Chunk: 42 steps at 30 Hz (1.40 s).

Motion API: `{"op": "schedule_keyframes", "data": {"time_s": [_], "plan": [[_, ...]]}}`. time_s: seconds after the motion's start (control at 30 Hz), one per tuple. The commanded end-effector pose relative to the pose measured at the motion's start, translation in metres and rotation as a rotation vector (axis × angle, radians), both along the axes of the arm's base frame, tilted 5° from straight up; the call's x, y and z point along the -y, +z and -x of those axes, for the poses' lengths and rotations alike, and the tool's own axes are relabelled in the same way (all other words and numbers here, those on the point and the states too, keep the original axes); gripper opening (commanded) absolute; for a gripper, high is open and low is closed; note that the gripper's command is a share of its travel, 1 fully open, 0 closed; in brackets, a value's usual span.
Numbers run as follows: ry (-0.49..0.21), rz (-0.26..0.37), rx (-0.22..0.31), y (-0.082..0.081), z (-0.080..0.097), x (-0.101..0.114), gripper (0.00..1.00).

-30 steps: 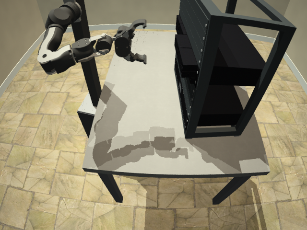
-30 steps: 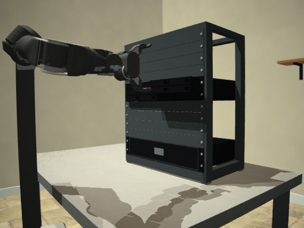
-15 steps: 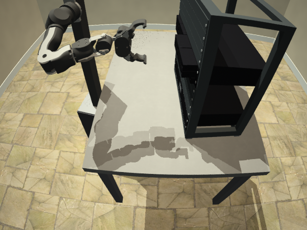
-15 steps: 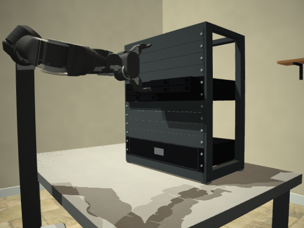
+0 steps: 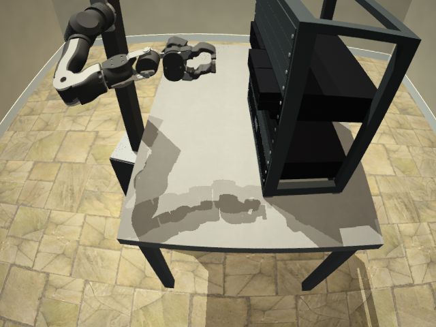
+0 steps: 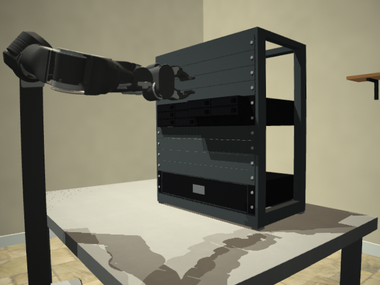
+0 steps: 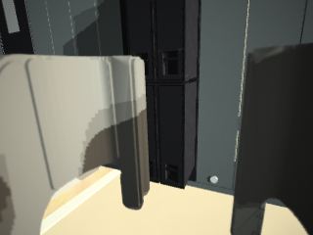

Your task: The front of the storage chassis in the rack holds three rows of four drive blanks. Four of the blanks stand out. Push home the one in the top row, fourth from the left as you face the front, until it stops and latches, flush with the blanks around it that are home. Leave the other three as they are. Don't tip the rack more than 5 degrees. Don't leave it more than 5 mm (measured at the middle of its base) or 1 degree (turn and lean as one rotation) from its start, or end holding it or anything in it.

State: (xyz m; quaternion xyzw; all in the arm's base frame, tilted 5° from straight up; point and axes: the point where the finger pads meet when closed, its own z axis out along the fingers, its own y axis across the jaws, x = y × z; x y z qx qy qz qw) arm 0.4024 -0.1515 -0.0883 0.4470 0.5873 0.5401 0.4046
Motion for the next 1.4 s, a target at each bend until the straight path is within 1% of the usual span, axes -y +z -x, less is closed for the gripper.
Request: {"op": "schedule_keyframes", "data": {"time_s": [0.0, 0.83, 0.93, 1.1, 1.17, 1.37], "plan": [[0.003, 0.002, 0.003, 0.002, 0.0, -0.001, 0.0], [0.003, 0.002, 0.002, 0.001, -0.001, 0.0, 0.0], [0.002, 0.002, 0.002, -0.003, -0.006, 0.006, 0.0], [0.002, 0.002, 0.001, -0.019, -0.029, 0.028, 0.0], [0.002, 0.002, 0.001, -0.024, -0.035, 0.034, 0.0], [0.002, 0.002, 0.001, -0.025, -0.037, 0.036, 0.0]]}}
